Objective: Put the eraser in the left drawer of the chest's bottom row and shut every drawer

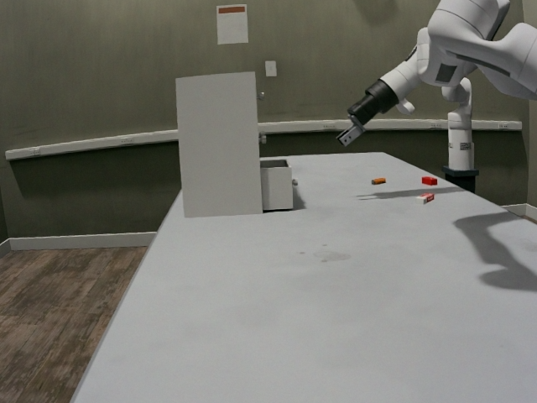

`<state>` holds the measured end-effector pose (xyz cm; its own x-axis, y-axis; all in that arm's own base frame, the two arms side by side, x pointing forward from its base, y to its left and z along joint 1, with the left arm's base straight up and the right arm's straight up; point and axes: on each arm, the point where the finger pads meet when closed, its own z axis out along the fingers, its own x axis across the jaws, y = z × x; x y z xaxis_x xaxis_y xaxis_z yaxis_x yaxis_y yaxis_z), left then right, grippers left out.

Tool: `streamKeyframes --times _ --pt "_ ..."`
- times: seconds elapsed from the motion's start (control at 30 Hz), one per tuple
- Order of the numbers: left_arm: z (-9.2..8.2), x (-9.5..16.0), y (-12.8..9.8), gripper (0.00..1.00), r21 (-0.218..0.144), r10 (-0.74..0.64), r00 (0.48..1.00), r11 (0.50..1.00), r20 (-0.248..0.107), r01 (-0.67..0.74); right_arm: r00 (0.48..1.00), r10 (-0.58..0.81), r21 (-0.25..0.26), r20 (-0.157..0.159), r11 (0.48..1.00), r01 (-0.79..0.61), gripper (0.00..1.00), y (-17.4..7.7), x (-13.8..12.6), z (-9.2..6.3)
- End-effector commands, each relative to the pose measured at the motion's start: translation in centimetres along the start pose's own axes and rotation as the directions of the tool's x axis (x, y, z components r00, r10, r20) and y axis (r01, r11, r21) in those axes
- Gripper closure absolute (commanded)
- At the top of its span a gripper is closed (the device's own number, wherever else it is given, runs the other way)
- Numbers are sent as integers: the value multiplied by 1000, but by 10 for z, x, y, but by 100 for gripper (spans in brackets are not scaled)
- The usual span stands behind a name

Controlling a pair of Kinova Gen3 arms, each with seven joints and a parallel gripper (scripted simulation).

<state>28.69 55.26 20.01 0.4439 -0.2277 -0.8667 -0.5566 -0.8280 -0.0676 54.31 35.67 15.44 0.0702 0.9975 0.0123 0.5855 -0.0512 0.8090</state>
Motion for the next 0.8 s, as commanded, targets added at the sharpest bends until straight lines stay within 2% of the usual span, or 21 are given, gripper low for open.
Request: streamKeyframes --times 0.0,0.07,0.33,0.57,0.63,0.77 --pt "-1 -1 0 0 1 -2 1000 1000 0 2 1000 -1 111 19 994 -1 33 3 0 -7" --pt "-1 -1 0 0 1 -2 1000 1000 0 2 1000 -1 111 19 994 -1 33 3 0 -7" --pt "-1 -1 0 0 1 -2 1000 1000 0 2 1000 -1 266 17 964 -4 33 8 1 -23" --pt "-1 -1 0 0 1 -2 1000 1000 0 2 1000 -1 422 22 907 -8 33 15 1 -38" --pt "-1 -1 0 0 1 -2 1000 1000 0 2 1000 -1 422 22 907 -8 33 15 1 -38" --pt "-1 -1 0 0 1 -2 1000 1000 0 2 1000 -1 516 18 856 -9 33 19 2 -49"
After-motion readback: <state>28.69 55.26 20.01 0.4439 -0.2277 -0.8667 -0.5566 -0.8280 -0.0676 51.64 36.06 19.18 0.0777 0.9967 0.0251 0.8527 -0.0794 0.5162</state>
